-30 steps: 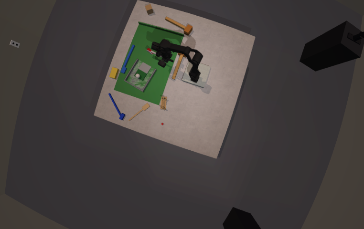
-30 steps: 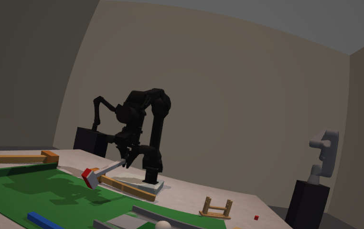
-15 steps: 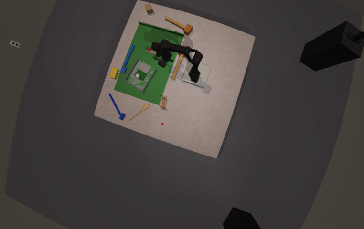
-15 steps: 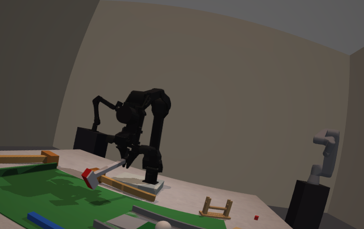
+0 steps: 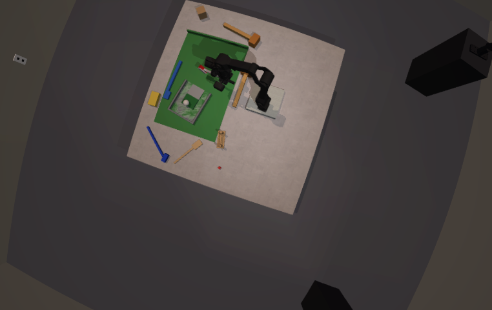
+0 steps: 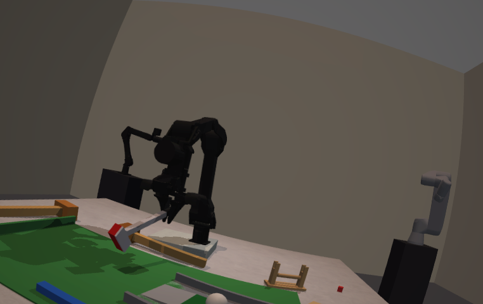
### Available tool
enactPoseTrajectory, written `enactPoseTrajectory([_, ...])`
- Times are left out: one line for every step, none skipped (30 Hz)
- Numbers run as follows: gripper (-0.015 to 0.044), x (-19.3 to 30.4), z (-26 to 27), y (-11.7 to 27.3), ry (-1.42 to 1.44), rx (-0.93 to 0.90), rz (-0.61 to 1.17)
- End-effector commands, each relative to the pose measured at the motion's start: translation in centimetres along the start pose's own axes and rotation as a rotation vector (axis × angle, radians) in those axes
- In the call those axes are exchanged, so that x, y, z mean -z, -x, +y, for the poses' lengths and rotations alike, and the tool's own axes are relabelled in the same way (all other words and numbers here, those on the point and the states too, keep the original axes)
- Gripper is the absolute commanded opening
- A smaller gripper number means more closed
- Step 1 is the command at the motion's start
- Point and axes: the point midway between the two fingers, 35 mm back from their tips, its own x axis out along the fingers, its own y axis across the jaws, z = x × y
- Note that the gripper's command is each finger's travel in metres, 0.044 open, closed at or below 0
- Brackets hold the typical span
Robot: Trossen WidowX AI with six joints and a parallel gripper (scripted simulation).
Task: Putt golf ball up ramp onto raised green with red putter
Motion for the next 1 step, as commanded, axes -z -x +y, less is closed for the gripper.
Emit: enactPoseTrajectory([0.0,-0.08,-0.01,0.02,-0.001,0.0,-0.005])
